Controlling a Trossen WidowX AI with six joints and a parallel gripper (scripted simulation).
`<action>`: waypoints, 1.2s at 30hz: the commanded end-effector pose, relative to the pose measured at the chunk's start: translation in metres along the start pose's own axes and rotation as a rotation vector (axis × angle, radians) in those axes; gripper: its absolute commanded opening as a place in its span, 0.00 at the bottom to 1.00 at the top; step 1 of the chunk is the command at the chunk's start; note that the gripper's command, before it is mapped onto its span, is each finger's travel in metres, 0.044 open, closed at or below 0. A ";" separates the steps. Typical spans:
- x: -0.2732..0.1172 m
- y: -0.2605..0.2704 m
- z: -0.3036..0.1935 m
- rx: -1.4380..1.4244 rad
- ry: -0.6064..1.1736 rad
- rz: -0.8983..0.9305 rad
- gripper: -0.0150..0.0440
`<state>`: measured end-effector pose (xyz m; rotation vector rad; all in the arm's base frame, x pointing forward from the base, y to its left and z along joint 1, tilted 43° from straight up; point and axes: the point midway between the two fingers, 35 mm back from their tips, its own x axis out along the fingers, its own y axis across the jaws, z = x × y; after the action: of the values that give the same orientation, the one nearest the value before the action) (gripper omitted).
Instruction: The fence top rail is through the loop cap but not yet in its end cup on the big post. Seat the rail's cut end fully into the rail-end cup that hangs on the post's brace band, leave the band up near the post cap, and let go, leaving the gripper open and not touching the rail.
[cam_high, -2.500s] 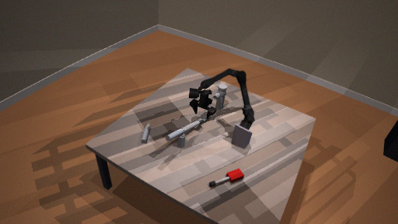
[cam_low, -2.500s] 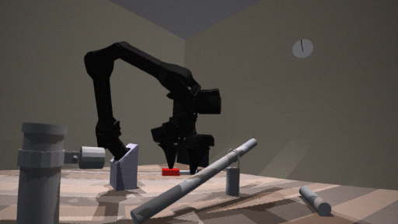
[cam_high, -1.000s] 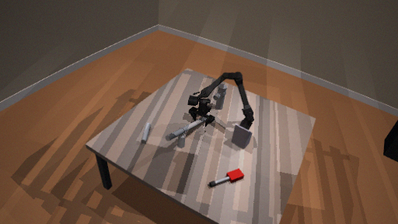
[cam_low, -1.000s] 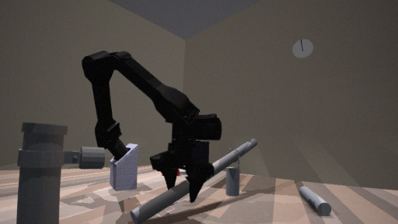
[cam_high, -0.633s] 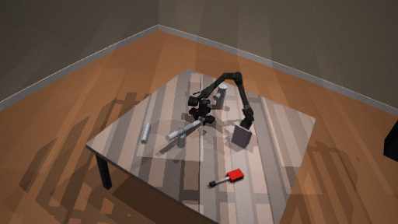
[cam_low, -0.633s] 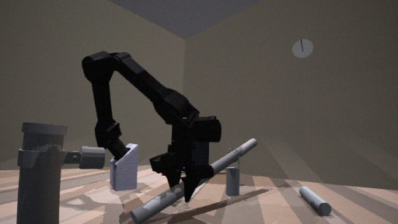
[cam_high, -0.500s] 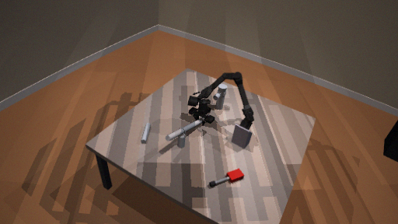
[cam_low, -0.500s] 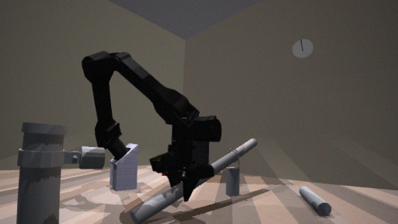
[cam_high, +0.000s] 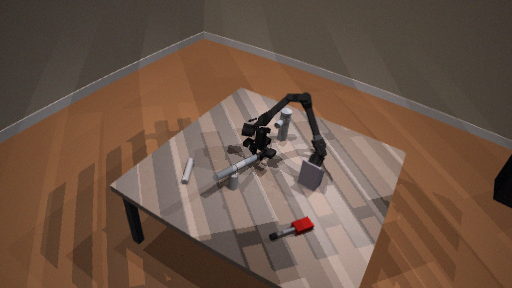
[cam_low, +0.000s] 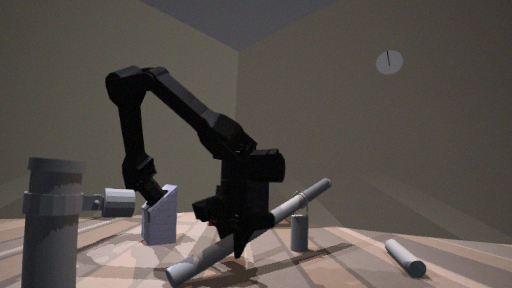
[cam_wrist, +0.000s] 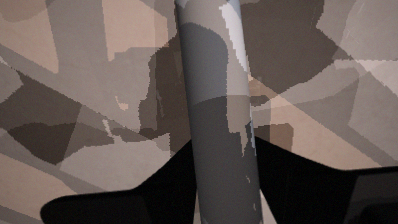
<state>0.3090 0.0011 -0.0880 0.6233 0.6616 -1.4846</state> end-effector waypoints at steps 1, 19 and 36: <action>-0.006 0.001 0.001 -0.013 -0.013 0.000 0.25; -0.070 0.005 0.037 -0.018 -0.280 -0.004 0.25; -0.079 0.005 0.042 -0.020 -0.315 -0.004 0.25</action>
<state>0.3159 0.0236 -0.0017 0.3624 0.4340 -1.5420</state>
